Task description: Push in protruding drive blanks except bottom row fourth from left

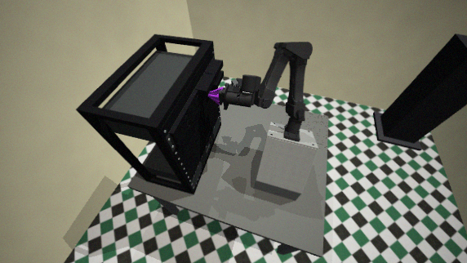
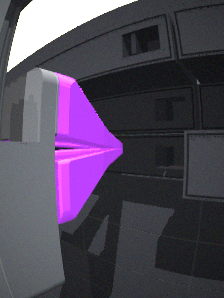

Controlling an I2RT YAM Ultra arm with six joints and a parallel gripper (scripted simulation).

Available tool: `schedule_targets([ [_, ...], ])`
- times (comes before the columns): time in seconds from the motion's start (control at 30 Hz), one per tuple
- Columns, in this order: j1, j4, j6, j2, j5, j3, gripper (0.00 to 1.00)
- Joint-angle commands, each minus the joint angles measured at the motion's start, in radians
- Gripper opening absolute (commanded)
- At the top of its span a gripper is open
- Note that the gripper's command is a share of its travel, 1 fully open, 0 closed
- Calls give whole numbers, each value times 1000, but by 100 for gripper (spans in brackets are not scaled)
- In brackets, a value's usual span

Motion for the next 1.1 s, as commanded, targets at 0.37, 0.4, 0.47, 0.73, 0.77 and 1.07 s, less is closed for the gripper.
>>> schedule_targets([
  [0.37, 240, 34, 7, -251, 213, -270, 0],
  [0.4, 252, 30, 7, -262, 226, -278, 0],
  [0.47, 265, 22, 7, -276, 240, -284, 0],
  [0.73, 294, -50, 4, -339, 269, -227, 0],
  [0.77, 305, -76, 2, -363, 280, -219, 0],
  [1.07, 343, -257, 5, -473, 336, -151, 0],
])
